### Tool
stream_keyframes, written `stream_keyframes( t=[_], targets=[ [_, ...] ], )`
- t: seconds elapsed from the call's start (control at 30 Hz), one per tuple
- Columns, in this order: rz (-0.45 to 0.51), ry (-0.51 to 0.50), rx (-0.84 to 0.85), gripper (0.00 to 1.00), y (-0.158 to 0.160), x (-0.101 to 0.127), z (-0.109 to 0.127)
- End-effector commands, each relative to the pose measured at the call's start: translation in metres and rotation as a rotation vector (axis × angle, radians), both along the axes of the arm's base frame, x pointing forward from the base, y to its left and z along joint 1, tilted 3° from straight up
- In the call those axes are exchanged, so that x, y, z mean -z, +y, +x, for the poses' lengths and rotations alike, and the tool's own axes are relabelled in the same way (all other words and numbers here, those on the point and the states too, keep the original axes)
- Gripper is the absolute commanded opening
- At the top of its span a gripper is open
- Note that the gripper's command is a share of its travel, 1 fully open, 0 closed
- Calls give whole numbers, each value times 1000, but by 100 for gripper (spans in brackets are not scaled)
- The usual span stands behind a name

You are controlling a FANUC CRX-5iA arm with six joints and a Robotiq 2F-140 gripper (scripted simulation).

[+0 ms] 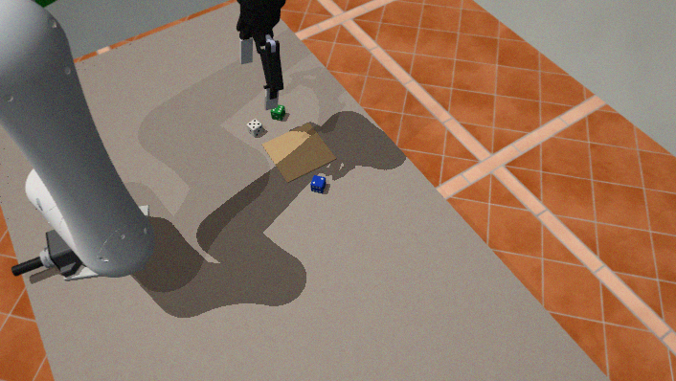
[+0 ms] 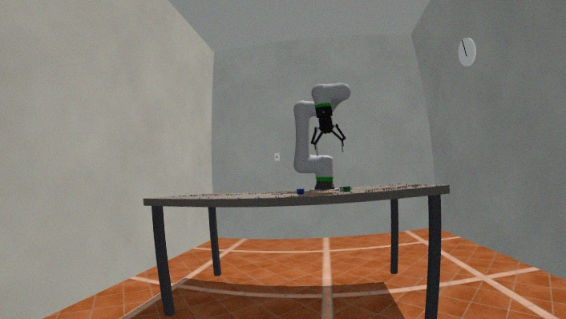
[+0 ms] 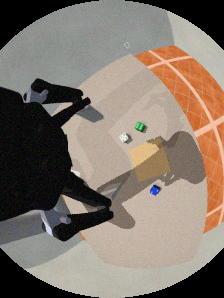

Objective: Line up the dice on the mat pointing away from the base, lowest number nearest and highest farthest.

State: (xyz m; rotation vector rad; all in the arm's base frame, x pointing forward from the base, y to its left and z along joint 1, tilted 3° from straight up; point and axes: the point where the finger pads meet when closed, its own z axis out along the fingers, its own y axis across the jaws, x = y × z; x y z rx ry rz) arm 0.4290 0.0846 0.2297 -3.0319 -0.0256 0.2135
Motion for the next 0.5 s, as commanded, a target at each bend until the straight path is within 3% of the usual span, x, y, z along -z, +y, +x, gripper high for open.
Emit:
stream_keyframes(
  t=[0.0, 0.03, 0.07, 0.13, 0.2, 0.27, 0.4, 0.47],
  targets=[
    [-38, -68, 6, 100, -41, -19, 42],
    [-38, -68, 6, 100, -41, -19, 42],
    [-103, -139, 42, 100, -73, -35, 61],
    [-103, -139, 42, 100, -85, -41, 71],
    [-103, -139, 42, 100, -85, -41, 71],
    [-111, -130, 210, 100, -91, -32, 71],
    [-112, -129, 226, 100, -92, -32, 71],
    [-116, -123, 333, 100, -96, -26, 71]
  ],
)
